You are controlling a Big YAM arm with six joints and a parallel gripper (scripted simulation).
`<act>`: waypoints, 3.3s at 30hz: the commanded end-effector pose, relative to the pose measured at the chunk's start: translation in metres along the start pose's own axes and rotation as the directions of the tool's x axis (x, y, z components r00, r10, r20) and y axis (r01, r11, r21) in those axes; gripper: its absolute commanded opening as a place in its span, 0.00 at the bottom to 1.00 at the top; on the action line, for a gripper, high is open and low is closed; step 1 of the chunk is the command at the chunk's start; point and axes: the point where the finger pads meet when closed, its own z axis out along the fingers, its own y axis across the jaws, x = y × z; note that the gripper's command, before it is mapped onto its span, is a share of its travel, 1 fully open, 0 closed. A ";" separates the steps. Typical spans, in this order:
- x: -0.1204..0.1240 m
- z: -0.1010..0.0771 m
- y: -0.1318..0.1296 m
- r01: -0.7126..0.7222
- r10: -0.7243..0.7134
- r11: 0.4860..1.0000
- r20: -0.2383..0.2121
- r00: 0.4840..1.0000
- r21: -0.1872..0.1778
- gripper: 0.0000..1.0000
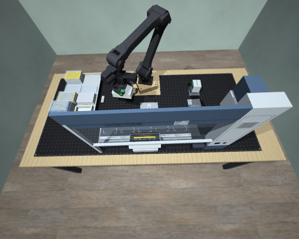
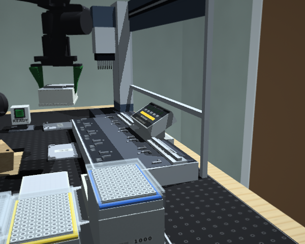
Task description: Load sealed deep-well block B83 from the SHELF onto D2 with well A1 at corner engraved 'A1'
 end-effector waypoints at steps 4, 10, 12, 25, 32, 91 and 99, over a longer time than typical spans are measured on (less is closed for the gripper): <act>-0.029 -0.005 0.006 0.105 -0.105 0.994 -0.003 0.994 0.007 0.00; -0.057 -0.005 0.012 0.157 -0.157 0.988 -0.003 0.988 0.007 0.00; -0.067 -0.005 0.014 0.157 -0.157 0.988 -0.002 0.988 0.007 0.00; -0.121 -0.009 0.021 0.158 -0.158 0.987 -0.002 0.988 0.017 0.00; -0.145 -0.010 0.024 0.158 -0.158 0.987 0.000 0.988 0.024 0.00; -0.174 -0.028 0.005 0.147 -0.148 0.986 0.009 0.989 0.084 0.00; -0.174 -0.028 0.005 0.147 -0.148 0.986 0.009 0.989 0.084 0.00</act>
